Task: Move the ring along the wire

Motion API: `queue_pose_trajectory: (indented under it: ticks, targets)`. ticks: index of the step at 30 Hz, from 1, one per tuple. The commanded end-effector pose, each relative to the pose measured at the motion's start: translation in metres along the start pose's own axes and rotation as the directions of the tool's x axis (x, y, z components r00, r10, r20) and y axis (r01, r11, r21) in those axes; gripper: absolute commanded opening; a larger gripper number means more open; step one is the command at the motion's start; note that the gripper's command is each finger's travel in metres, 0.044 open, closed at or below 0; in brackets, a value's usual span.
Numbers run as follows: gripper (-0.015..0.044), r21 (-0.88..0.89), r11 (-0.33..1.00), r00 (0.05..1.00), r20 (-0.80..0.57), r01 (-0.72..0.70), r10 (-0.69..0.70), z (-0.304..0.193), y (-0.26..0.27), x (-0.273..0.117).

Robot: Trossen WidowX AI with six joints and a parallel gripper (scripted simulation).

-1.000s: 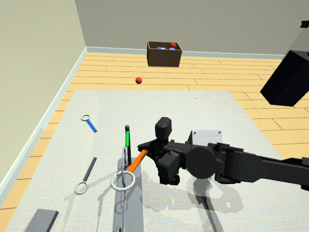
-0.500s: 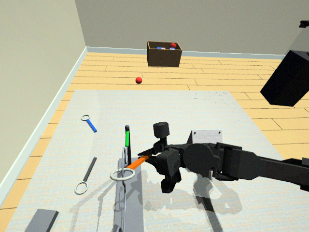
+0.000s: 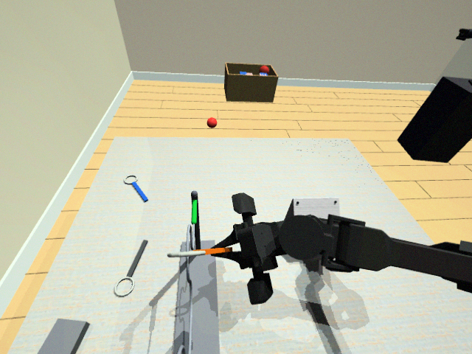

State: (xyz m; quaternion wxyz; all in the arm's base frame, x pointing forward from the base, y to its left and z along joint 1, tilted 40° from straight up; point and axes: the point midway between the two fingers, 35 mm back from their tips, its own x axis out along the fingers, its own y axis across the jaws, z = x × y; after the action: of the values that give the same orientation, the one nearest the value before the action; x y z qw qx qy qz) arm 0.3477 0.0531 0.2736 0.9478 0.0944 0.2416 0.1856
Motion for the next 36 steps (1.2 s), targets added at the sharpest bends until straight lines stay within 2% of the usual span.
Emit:
queue_pose_trajectory:
  ticks: [1,18,36]
  targets:
    - [-0.015,0.089,0.995,0.999,0.016,-0.049,0.047,0.001,0.005,0.0]
    - [-0.015,0.412,0.878,0.97,0.109,-0.245,0.219,0.006,0.029,0.0]
    - [-0.015,0.673,0.605,0.902,0.261,-0.426,0.344,0.021,0.051,-0.006]
